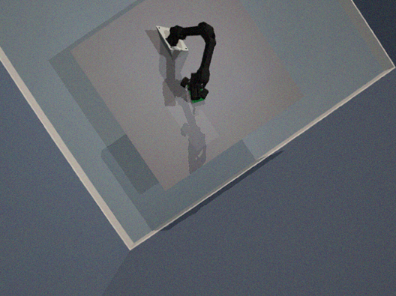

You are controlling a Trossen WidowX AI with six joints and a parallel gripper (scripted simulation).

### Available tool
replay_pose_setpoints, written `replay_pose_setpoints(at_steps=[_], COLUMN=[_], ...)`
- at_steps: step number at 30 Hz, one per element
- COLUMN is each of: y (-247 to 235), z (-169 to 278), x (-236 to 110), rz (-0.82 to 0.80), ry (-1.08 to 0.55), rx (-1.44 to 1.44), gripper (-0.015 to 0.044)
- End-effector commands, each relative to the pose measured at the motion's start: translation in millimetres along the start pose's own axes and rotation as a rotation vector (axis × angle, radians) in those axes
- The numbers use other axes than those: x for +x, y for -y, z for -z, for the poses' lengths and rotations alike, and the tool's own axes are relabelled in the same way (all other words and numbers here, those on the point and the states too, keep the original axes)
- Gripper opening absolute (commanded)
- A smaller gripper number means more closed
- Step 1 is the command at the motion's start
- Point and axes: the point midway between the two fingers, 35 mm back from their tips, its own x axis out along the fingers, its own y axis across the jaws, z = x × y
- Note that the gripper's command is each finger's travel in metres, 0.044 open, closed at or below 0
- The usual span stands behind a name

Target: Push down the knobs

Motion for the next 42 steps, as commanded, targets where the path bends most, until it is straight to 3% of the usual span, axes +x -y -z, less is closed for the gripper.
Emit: replay_pose_setpoints(at_steps=[1,42], y=[-0.5,-0.5], z=[-1.9,-2.0], x=[5.8,12.4], rz=[-0.001,-0.001], ry=[0.008,0.008], rx=[0.003,0.003], gripper=[0.0000,0.0000])
